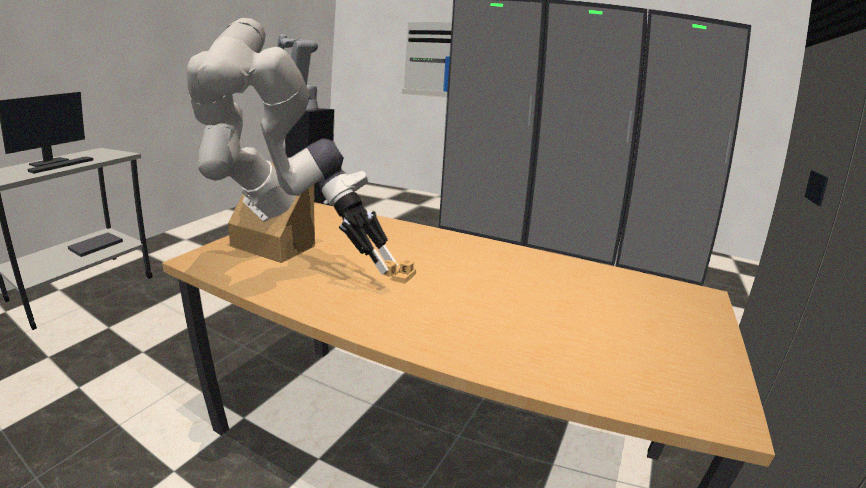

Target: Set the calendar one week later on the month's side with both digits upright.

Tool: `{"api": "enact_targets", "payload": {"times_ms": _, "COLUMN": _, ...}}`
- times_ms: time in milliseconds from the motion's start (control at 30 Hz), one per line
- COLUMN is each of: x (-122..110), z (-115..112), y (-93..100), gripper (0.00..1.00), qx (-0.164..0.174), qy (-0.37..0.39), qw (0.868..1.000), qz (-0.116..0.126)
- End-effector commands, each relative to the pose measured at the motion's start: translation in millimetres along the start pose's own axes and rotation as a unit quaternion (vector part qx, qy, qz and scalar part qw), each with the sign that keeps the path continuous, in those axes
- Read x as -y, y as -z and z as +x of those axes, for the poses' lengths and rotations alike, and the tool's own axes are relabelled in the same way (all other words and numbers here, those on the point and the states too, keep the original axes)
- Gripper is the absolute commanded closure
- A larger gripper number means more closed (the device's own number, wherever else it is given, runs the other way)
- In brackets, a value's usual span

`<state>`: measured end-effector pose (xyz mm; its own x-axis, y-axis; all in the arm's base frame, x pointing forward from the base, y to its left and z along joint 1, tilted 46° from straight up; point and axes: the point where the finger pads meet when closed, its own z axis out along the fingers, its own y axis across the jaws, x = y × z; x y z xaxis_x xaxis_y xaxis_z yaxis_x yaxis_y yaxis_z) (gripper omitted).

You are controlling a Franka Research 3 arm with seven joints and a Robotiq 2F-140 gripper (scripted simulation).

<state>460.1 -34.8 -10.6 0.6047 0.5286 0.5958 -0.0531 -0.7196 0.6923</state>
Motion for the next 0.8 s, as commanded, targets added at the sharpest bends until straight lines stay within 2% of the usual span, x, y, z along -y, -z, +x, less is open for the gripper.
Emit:
{"api": "enact_targets", "payload": {"times_ms": 0, "x": 0.8, "z": 3.1, "y": 8.6, "gripper": 0.83, "qx": 0.007, "qy": 0.02, "qw": 1.0, "qz": 0.0}}
{"api": "enact_targets", "payload": {"times_ms": 533, "x": 0.6, "z": 5.8, "y": 11.2, "gripper": 0.83, "qx": 0.01, "qy": 0.02, "qw": 1.0, "qz": -0.001}}
{"api": "enact_targets", "payload": {"times_ms": 600, "x": -1.2, "z": 4.9, "y": 10.2, "gripper": 0.83, "qx": 0.025, "qy": 0.022, "qw": 0.999, "qz": -0.006}}
{"api": "enact_targets", "payload": {"times_ms": 667, "x": -1.2, "z": 4.9, "y": 10.2, "gripper": 0.83, "qx": 0.025, "qy": 0.022, "qw": 0.999, "qz": -0.006}}
{"api": "enact_targets", "payload": {"times_ms": 767, "x": -3.8, "z": 3.7, "y": 8.9, "gripper": 0.83, "qx": 0.069, "qy": 0.025, "qw": 0.997, "qz": -0.012}}
